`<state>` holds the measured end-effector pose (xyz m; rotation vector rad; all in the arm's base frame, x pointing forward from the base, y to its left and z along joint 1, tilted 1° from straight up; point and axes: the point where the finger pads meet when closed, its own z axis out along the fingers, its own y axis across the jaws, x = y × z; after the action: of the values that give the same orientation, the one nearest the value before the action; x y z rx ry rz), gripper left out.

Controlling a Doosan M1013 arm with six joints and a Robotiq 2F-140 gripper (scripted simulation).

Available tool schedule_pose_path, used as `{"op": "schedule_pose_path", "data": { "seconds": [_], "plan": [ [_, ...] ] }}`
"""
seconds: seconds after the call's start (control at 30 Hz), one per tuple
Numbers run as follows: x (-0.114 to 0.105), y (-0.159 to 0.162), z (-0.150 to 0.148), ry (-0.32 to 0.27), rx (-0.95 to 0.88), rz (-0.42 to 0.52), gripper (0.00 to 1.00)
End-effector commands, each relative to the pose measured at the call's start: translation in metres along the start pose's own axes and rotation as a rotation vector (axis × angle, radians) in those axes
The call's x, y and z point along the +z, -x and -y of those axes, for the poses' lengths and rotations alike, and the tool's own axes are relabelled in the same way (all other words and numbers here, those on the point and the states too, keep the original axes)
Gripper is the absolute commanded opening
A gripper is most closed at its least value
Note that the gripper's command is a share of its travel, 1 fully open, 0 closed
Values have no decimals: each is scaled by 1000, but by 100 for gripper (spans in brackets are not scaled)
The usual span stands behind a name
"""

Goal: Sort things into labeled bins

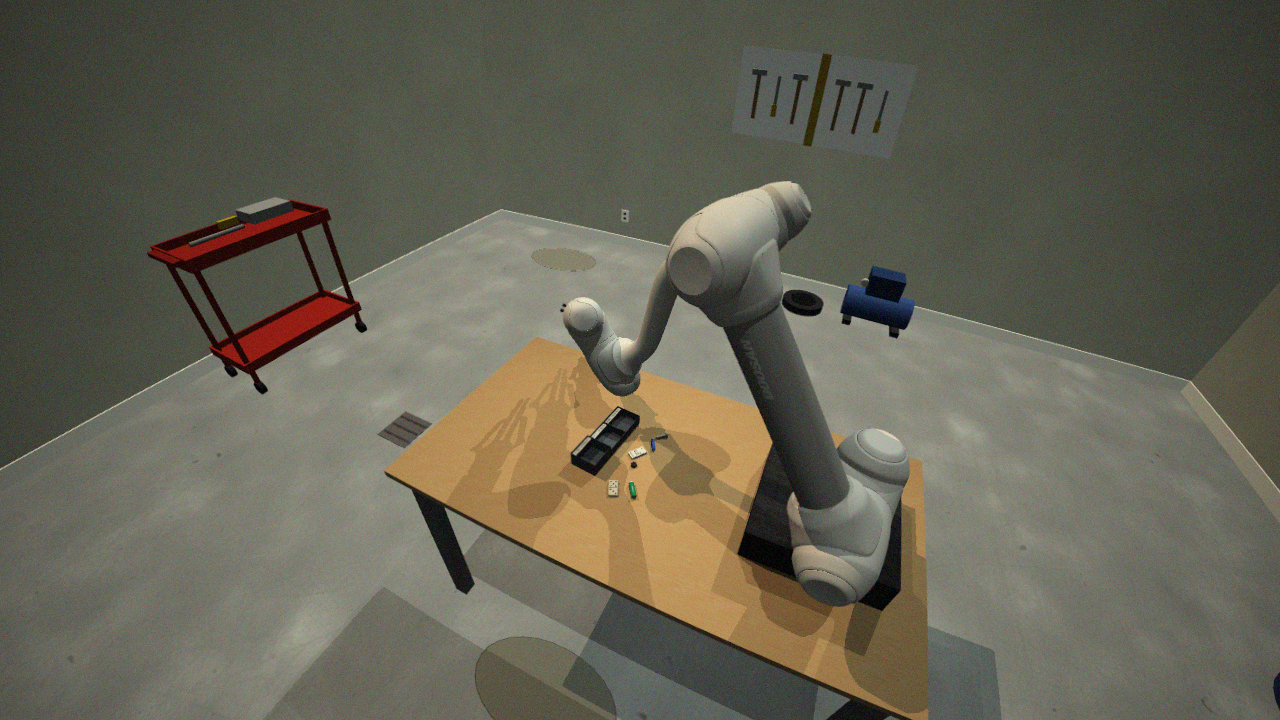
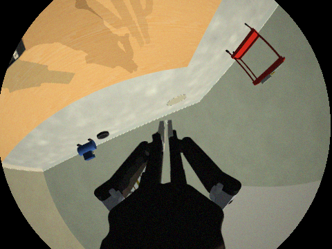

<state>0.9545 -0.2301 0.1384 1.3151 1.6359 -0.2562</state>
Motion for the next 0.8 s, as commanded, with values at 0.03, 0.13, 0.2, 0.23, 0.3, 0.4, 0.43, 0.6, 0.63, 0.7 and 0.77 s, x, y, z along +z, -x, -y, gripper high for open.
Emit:
{"op": "schedule_pose_path", "data": {
  "seconds": [0.03, 0.13, 0.2, 0.23, 0.3, 0.4, 0.43, 0.6, 0.63, 0.7, 0.77],
  "plan": [
    [-14, 0, 16, -54, 106, -23, 5],
    [-24, -1, 27, -80, 158, -33, 5],
    [-34, -3, 38, -106, 210, -43, 5],
    [-34, -3, 38, -106, 210, -43, 5],
    [-46, -6, 50, -151, 297, -60, 5],
    [-51, -7, 55, -155, 304, -61, 5],
    [-57, -9, 61, -179, 348, -70, 5],
    [-74, -15, 78, -230, 441, -88, 5],
    [-80, -17, 83, -255, 483, -96, 5],
    [-87, -19, 89, -259, 490, -97, 5],
    [-93, -21, 94, -284, 532, -105, 5]
  ]
}}
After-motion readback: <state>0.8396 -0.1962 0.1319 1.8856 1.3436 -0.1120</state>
